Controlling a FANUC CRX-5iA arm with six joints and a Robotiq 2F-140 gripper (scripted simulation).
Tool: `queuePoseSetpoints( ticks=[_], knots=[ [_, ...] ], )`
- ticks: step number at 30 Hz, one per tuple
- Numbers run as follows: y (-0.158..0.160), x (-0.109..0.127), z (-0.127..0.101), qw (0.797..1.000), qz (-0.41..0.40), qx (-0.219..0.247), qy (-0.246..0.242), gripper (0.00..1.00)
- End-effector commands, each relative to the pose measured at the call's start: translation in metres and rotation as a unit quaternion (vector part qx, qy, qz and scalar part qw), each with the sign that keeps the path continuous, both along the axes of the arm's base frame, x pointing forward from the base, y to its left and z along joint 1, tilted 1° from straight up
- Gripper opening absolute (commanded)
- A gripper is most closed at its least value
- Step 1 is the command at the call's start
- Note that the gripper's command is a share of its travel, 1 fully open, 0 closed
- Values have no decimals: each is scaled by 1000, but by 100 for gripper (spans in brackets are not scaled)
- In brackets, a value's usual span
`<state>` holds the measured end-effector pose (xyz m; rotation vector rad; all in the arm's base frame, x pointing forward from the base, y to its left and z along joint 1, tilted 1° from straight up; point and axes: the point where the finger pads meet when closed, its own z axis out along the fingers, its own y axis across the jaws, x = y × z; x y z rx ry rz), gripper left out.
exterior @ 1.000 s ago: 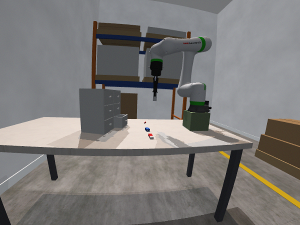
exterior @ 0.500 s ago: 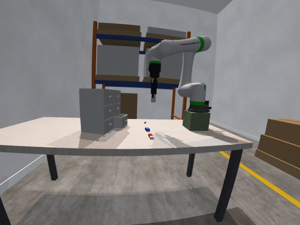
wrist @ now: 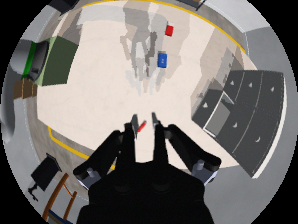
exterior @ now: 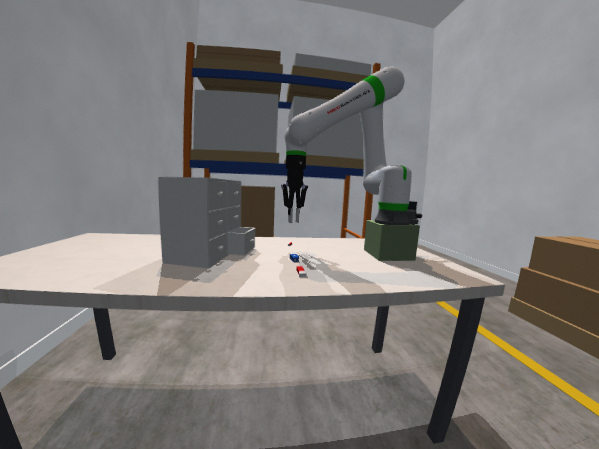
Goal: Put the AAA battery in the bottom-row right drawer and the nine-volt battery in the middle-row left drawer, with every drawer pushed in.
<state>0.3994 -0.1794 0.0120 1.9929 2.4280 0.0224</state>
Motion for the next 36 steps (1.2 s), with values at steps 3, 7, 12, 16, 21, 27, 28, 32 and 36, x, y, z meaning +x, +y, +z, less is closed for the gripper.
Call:
queuePoseSetpoints(
  ticks=[3,7,12,16,21,27,28,32,36],
  knots=[
    [-51,-2,-42,981,-193,-1,1,20],
    [-68,-7,-55,954,-299,0,1,20],
    [-68,-7,-56,928,-373,-2,2,15],
    [-68,-7,-56,928,-373,-2,2,15],
    [-68,-7,-56,928,-373,-2,2,15],
    [-68,-7,-56,928,-373,-2,2,15],
    [-68,-7,-56,928,-373,-2,2,15],
    [-68,-7,-56,928,-373,-2,2,15],
    [-68,-7,-58,927,-375,-2,2,15]
  ],
)
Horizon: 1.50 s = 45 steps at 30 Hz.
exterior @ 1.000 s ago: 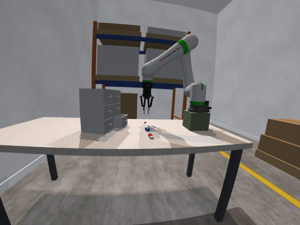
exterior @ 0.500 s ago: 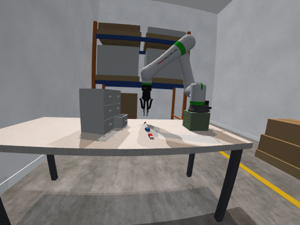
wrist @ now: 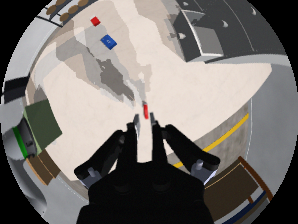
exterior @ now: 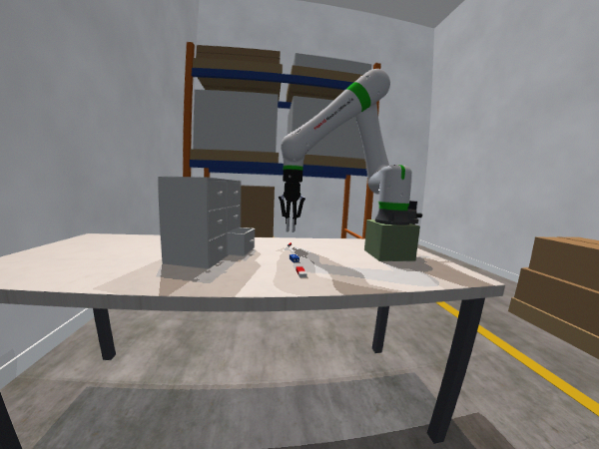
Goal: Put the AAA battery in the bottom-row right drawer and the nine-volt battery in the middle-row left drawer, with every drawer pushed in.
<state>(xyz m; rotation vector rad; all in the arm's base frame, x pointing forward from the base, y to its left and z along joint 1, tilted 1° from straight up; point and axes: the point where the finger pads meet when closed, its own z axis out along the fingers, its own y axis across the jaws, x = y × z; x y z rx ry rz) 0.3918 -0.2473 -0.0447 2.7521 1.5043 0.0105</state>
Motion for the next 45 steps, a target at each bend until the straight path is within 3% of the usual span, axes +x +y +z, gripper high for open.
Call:
queuePoseSetpoints(
  ticks=[1,24,45],
  knots=[
    [0,0,-2,1000,-2,0,0,15],
    [0,3,-47,1000,-4,0,0,15],
    [0,3,-51,1000,-4,0,0,15]
  ],
)
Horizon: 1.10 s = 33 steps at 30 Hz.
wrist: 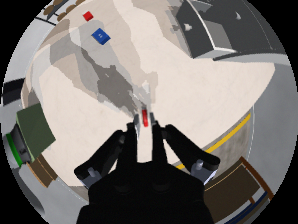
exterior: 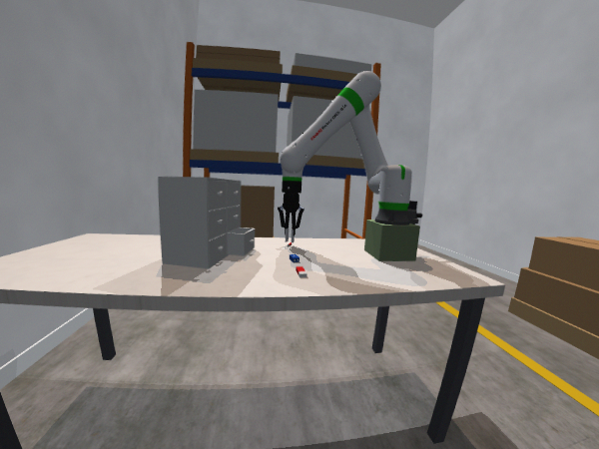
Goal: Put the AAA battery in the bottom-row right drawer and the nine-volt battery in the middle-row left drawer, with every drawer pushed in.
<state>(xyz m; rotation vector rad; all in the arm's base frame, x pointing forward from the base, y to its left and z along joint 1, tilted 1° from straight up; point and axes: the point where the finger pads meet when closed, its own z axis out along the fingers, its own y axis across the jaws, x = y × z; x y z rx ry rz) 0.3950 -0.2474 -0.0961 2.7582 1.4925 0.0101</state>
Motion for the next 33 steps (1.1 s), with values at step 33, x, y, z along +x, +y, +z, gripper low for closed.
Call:
queuePoseSetpoints(
  ticks=[33],
  knots=[
    [0,0,-17,1000,0,0,0,15]
  ],
)
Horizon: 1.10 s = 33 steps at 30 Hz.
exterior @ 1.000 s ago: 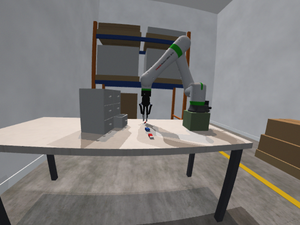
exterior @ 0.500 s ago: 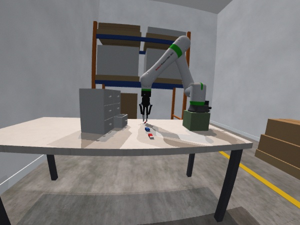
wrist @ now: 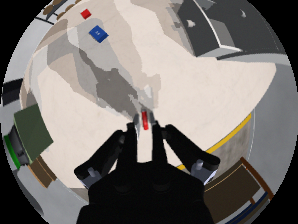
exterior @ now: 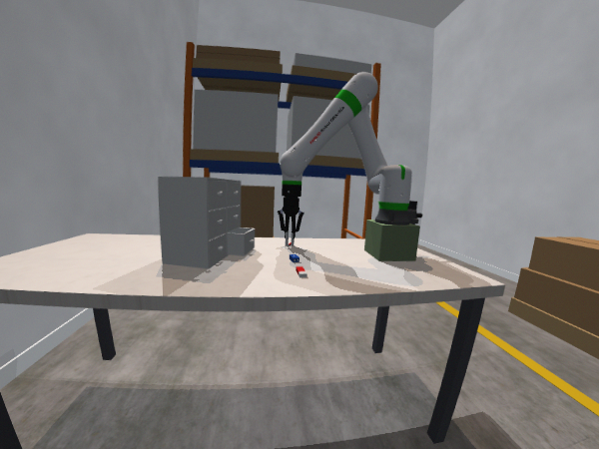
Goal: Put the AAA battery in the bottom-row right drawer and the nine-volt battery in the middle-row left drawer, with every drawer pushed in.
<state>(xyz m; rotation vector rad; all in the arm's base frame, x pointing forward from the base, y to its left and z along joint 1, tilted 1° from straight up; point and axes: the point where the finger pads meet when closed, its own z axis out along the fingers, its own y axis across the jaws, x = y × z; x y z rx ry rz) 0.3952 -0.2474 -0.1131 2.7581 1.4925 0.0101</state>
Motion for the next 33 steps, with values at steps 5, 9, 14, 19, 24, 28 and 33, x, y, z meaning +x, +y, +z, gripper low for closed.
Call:
queuePoseSetpoints(
  ticks=[5,9,14,19,24,28,33],
  knots=[
    [0,0,0,1000,0,0,0,15],
    [0,0,0,1000,0,0,0,15],
    [0,0,0,1000,0,0,0,15],
    [0,0,0,1000,0,0,0,3],
    [0,0,0,1000,0,0,0,3],
    [0,0,0,1000,0,0,0,3],
    [0,0,0,1000,0,0,0,3]
  ],
)
